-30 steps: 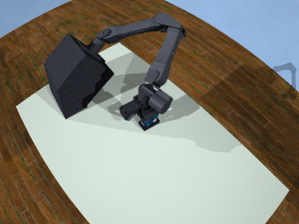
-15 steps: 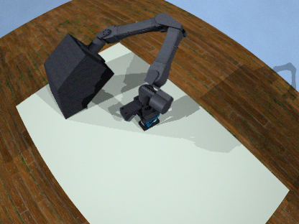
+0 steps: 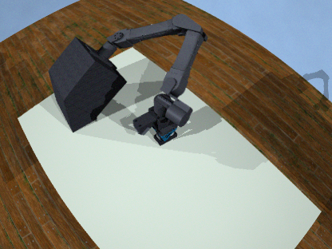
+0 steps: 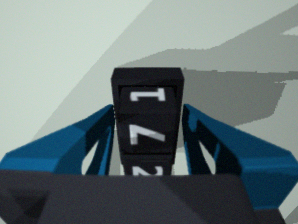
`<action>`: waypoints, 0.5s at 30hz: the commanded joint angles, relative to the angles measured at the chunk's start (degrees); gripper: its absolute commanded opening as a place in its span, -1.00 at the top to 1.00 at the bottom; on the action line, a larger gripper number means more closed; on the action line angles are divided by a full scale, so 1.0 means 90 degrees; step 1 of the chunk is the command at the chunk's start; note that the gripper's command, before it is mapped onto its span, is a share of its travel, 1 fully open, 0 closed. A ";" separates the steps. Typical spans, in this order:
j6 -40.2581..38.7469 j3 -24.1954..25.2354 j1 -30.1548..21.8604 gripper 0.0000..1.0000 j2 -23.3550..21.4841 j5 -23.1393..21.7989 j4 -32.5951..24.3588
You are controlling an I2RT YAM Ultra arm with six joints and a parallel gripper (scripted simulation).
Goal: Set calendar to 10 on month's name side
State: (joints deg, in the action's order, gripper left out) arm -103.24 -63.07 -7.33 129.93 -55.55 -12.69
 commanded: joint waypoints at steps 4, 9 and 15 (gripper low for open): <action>-0.0008 -0.0002 0.0043 0.07 -0.0022 0.0046 0.0003; -0.0008 -0.0002 0.0043 0.07 -0.0022 0.0046 0.0003; -0.0008 -0.0002 0.0043 0.45 -0.0022 0.0046 0.0003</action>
